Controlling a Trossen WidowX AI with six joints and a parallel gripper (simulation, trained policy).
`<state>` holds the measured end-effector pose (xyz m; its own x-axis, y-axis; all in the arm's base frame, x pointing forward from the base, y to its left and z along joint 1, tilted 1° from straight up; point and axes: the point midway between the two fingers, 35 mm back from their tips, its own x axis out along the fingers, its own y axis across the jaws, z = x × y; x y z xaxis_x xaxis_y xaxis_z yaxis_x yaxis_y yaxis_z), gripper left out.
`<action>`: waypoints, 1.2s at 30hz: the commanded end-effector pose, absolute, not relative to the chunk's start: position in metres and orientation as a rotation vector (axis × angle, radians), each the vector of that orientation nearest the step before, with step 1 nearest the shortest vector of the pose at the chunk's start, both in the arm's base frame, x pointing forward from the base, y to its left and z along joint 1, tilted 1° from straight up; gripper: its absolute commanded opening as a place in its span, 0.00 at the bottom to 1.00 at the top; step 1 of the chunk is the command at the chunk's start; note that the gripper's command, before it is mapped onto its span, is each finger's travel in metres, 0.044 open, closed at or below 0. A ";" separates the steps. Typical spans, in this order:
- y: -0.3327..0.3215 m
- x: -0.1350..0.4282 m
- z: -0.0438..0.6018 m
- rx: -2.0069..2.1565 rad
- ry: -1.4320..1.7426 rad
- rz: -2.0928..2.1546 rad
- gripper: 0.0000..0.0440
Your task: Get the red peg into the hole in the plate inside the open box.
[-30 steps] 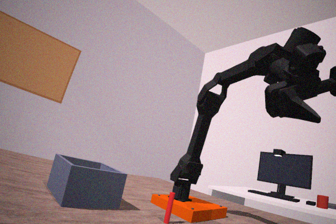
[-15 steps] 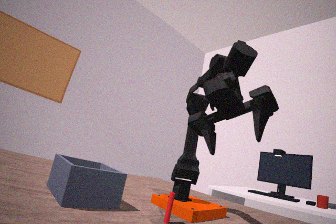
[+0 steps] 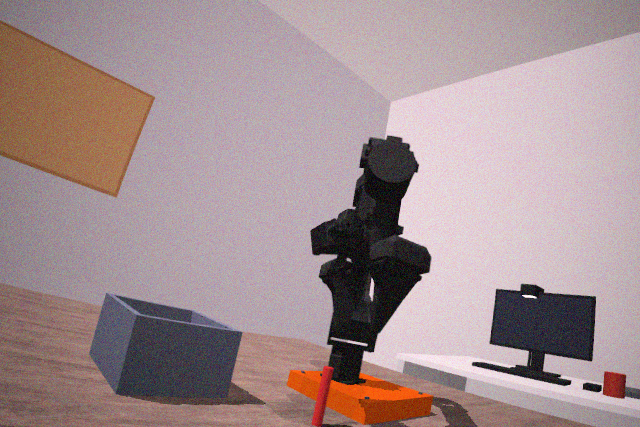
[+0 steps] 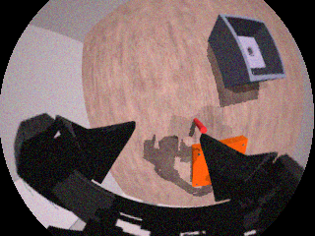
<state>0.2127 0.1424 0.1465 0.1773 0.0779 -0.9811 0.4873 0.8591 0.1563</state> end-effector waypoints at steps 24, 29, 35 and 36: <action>0.088 0.184 0.036 0.720 1.320 -0.715 0.98; 0.086 0.180 0.026 0.756 1.321 -0.757 0.74; 0.086 0.177 0.025 0.780 1.353 -0.772 0.38; 0.086 0.177 0.025 0.784 1.359 -0.772 0.32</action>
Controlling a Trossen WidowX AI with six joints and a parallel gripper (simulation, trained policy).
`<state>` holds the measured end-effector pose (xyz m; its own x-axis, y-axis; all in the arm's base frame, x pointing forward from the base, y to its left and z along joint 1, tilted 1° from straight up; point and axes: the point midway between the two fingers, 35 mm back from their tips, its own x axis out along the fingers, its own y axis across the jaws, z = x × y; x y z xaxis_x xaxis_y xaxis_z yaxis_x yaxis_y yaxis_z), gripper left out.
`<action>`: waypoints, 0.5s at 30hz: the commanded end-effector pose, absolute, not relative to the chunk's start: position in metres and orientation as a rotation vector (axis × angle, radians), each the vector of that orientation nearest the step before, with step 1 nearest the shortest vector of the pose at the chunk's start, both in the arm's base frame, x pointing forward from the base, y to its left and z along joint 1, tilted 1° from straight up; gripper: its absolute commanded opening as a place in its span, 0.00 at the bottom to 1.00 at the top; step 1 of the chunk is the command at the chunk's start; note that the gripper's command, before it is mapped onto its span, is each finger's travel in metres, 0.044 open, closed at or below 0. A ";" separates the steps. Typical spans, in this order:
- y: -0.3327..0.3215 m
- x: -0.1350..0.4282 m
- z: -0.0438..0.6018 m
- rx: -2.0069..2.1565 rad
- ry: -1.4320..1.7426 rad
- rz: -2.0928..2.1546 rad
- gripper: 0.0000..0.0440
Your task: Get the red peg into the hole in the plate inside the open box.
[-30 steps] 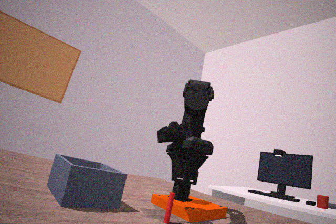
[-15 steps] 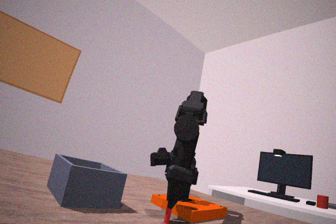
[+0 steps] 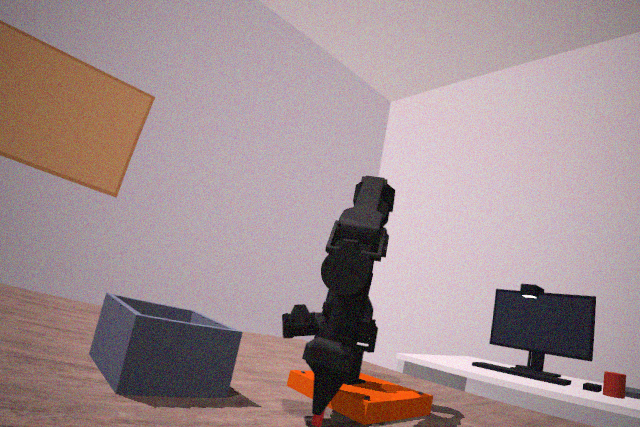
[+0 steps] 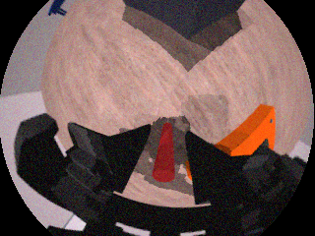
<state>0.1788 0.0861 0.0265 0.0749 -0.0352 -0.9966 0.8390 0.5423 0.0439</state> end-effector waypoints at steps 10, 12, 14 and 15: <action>0.080 0.185 0.036 0.781 1.341 -0.745 0.00; 0.076 0.187 0.042 0.762 1.322 -0.734 0.00; 0.072 0.188 0.047 0.741 1.305 -0.723 0.00; 0.070 0.189 0.050 0.731 1.297 -0.718 0.00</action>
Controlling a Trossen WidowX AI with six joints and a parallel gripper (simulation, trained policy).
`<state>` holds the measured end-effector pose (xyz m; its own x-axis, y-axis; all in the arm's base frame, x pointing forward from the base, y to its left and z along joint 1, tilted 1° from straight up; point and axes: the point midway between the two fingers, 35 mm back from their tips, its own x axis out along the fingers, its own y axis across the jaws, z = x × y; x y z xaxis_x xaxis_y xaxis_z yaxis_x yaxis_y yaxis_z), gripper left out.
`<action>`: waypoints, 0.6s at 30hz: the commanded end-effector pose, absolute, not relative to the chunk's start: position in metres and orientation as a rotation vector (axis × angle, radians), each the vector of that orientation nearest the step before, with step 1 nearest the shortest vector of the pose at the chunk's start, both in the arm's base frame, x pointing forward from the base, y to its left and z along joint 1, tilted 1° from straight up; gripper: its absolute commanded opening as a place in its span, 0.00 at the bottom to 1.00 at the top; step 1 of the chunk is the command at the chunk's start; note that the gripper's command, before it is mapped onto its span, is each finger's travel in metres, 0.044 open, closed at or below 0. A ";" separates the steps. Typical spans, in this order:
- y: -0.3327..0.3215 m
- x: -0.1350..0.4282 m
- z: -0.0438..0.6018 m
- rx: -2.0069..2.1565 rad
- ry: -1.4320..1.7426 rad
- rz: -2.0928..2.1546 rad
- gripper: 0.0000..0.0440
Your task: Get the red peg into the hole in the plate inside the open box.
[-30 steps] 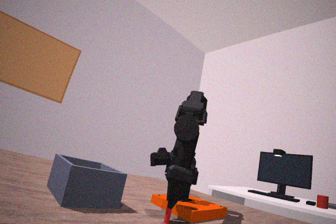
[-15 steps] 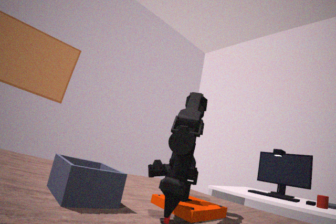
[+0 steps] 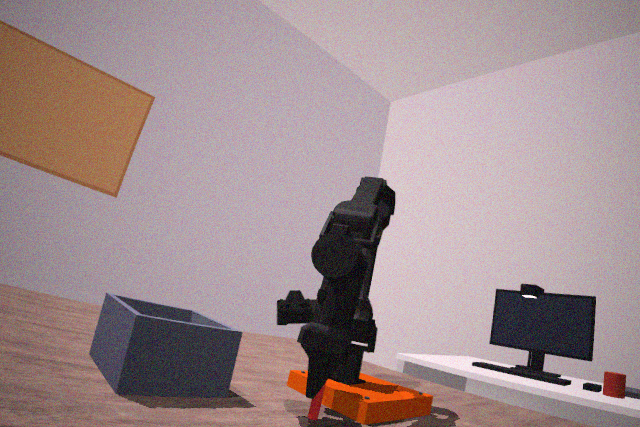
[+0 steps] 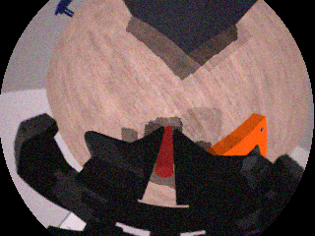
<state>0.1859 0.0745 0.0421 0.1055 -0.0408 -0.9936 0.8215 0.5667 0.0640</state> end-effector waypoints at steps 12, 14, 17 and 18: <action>0.047 0.209 0.094 0.636 1.189 -0.678 0.00; 0.042 0.213 0.102 0.628 1.173 -0.678 0.00; 0.035 0.220 0.114 0.619 1.148 -0.679 0.00; 0.033 0.222 0.118 0.618 1.139 -0.680 0.00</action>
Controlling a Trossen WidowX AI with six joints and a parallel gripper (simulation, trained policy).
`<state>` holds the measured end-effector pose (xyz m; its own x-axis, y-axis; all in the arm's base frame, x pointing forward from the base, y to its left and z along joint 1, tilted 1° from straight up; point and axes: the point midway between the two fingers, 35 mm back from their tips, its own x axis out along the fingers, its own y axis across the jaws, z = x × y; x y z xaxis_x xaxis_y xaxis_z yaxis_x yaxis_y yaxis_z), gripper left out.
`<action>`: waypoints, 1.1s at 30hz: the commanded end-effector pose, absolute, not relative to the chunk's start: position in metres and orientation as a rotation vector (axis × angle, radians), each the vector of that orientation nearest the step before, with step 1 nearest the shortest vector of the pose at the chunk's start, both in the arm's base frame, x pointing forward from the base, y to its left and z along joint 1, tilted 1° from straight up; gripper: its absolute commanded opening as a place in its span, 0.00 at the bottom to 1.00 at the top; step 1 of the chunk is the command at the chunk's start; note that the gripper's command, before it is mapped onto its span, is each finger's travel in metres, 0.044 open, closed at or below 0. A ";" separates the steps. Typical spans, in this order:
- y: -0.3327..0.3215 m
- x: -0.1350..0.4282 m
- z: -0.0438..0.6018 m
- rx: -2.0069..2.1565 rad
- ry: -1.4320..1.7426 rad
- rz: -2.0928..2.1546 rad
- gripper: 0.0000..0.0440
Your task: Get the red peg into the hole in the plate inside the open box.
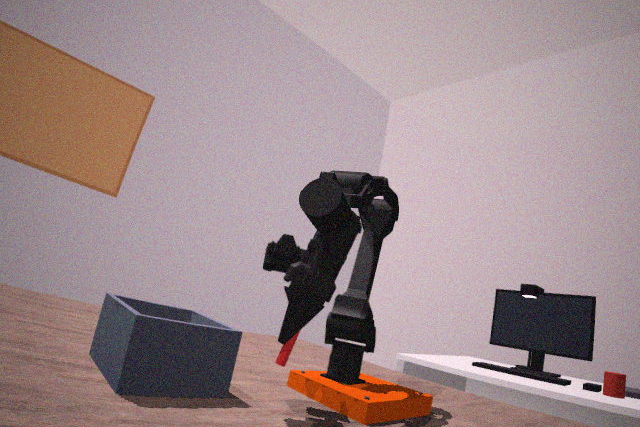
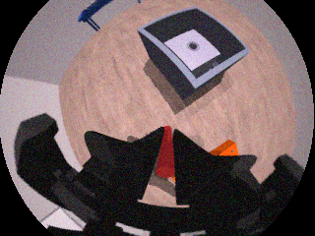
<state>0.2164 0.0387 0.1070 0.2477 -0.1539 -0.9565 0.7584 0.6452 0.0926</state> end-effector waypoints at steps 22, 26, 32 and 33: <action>-0.043 0.267 0.151 0.667 1.017 -0.800 0.00; -0.056 0.274 0.149 0.683 1.000 -0.821 0.00; -0.075 0.285 0.145 0.708 0.980 -0.850 0.00; -0.078 0.286 0.144 0.713 0.978 -0.854 0.00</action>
<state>0.2808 -0.0714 0.1444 0.2948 -0.2844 -0.9122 0.8602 0.4947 0.1238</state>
